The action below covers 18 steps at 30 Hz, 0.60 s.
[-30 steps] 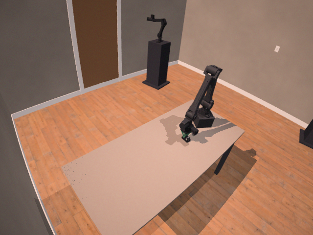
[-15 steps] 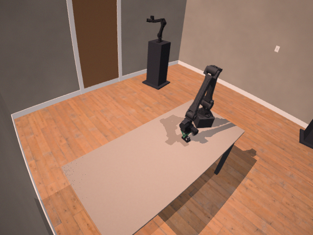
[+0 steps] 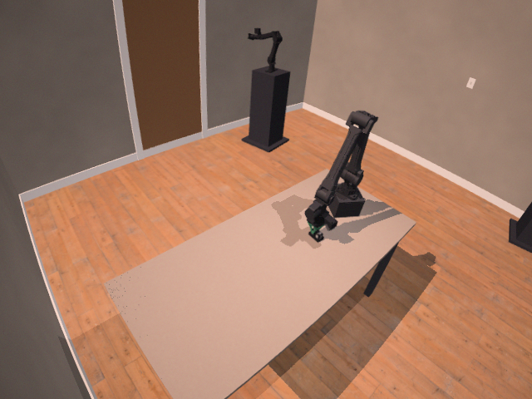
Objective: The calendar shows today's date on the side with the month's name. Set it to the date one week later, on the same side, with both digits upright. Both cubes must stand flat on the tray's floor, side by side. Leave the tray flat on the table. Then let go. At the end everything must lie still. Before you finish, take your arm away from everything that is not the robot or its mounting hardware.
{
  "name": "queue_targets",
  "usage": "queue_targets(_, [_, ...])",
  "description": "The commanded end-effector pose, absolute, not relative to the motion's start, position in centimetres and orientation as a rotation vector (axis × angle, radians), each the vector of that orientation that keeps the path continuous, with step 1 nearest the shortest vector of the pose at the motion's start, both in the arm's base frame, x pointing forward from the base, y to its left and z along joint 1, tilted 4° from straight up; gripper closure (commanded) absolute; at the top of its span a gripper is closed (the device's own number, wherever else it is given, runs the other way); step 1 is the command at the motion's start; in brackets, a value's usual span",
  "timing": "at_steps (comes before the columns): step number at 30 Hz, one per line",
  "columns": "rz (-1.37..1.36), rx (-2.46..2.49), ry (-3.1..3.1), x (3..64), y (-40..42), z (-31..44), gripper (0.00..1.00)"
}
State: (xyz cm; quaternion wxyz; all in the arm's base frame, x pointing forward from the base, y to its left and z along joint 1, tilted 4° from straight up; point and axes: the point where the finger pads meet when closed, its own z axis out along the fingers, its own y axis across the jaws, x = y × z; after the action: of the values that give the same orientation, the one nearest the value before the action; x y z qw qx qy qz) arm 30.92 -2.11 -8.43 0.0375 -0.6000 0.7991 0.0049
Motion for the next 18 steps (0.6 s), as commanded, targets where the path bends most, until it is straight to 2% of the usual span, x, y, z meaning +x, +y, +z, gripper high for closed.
queue_targets(1, [0.012,-1.834,2.447,31.1,-1.86,-8.16,0.75])
queue_targets(18, [0.002,-1.83,2.441,31.38,-1.99,-7.3,0.75])
